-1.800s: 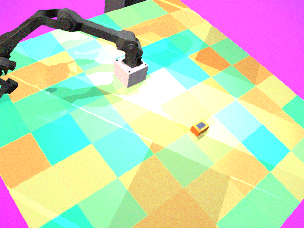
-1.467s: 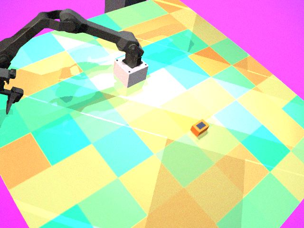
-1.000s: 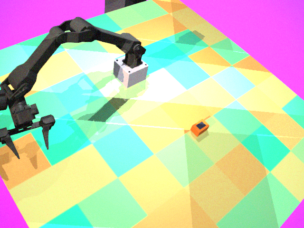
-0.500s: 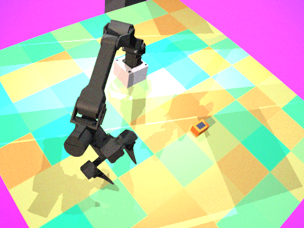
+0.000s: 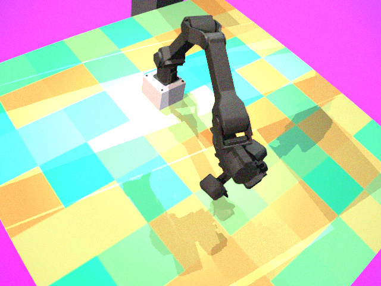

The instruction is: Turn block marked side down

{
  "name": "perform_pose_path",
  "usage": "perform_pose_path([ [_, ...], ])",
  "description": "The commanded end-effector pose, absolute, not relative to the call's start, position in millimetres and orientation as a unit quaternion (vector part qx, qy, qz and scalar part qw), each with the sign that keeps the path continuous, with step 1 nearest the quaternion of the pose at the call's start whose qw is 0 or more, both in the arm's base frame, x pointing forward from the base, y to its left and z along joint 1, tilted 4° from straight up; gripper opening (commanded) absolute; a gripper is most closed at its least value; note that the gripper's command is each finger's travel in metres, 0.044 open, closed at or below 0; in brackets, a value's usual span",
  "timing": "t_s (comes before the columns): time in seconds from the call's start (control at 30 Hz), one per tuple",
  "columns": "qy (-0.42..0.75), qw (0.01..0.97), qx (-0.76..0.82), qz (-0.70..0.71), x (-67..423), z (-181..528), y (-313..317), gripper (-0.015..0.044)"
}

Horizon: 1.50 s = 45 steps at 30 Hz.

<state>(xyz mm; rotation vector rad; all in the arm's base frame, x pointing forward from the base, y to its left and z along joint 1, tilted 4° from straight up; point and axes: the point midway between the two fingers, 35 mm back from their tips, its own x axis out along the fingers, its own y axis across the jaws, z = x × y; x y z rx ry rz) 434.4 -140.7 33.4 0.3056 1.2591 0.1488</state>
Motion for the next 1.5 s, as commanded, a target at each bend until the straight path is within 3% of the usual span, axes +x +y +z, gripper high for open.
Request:
perform_pose_path([
  [0.0,0.625,0.767,0.137,0.046,429.2,33.6,-95.7,0.044],
  [0.3,0.713,0.699,0.042,-0.019,390.9,38.5,25.2,0.044],
  [1.47,0.714,0.698,0.04,-0.021,388.9,-35.8,27.0,0.044],
])
